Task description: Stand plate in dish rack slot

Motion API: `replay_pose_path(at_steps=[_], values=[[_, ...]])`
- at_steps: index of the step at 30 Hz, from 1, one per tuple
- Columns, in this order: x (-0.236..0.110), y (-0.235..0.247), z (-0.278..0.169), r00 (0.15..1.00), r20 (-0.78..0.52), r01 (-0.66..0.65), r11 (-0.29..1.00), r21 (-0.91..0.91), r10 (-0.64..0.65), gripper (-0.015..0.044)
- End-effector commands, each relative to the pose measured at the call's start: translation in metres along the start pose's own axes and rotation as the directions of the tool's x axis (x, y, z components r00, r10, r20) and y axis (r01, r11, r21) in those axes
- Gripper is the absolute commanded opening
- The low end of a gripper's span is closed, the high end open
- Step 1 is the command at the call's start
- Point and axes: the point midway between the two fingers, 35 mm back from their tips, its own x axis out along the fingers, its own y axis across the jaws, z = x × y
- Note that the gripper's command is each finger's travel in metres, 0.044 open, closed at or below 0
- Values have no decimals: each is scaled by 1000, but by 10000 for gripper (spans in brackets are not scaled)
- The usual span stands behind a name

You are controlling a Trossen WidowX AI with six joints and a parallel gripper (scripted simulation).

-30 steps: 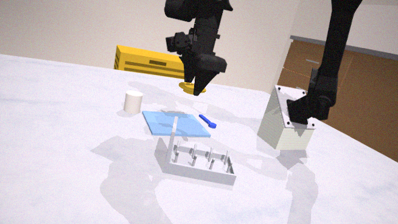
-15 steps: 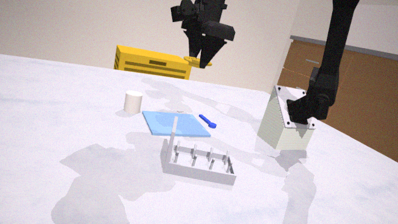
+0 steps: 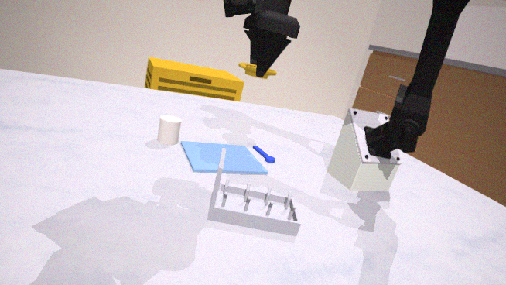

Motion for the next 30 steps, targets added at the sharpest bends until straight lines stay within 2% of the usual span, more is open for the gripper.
replay_pose_path(at_steps=[1, 8, 15, 30], values=[[0, 20, -6, 1000, -5, -4, 989, 147, 5, 0], [-2, 47, -16, 1000, -5, -4, 925, 379, 6, 0], [-3, 73, -27, 1000, -5, -3, 808, 589, 8, 0], [-2, 123, -57, 1000, -3, -4, 415, 910, 16, 0]])
